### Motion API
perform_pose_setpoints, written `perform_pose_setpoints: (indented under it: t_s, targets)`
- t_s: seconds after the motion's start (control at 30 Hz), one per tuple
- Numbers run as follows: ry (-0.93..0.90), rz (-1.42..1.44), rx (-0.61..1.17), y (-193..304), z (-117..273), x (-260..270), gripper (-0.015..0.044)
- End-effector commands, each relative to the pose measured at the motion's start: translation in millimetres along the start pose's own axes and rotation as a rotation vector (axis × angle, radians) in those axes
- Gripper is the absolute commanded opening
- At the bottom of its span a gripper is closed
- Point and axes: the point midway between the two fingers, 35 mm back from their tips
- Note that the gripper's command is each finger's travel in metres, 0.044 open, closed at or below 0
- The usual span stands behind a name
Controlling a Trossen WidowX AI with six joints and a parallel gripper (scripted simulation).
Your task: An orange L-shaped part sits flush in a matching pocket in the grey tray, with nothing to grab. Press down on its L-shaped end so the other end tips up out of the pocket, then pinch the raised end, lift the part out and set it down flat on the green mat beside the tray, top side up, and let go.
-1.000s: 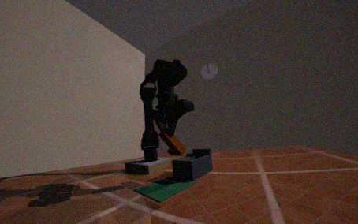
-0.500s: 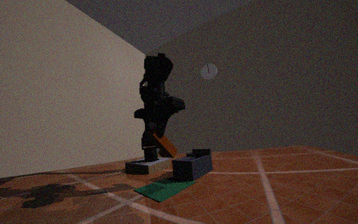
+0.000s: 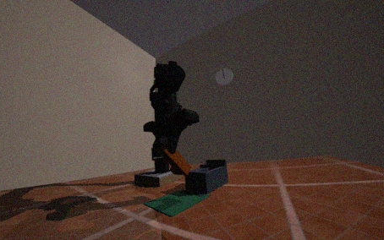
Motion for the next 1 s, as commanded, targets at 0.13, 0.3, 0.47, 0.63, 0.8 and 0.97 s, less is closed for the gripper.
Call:
perform_pose_setpoints:
  t_s: [0.13,0.3,0.47,0.63,0.8,0.97]
  targets:
    - [-0.008,0.005,-0.011,-2,-16,2,0.0]
    - [-0.008,0.005,-0.01,-2,-24,2,0.0]
    - [-0.008,0.005,-0.01,-3,-32,2,0.0]
    - [-0.008,0.005,-0.01,-3,-40,2,0.0]
    - [-0.008,0.005,-0.01,-3,-47,2,0.0]
    - [-0.008,0.005,-0.01,-3,-55,2,0.0]
Point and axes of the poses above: the point midway between the two fingers, 35 mm back from their tips, its own z axis back along the fingers, its own x axis across the jaws, y = z × x, and after that the axes turned 8 degrees about z, right-handed
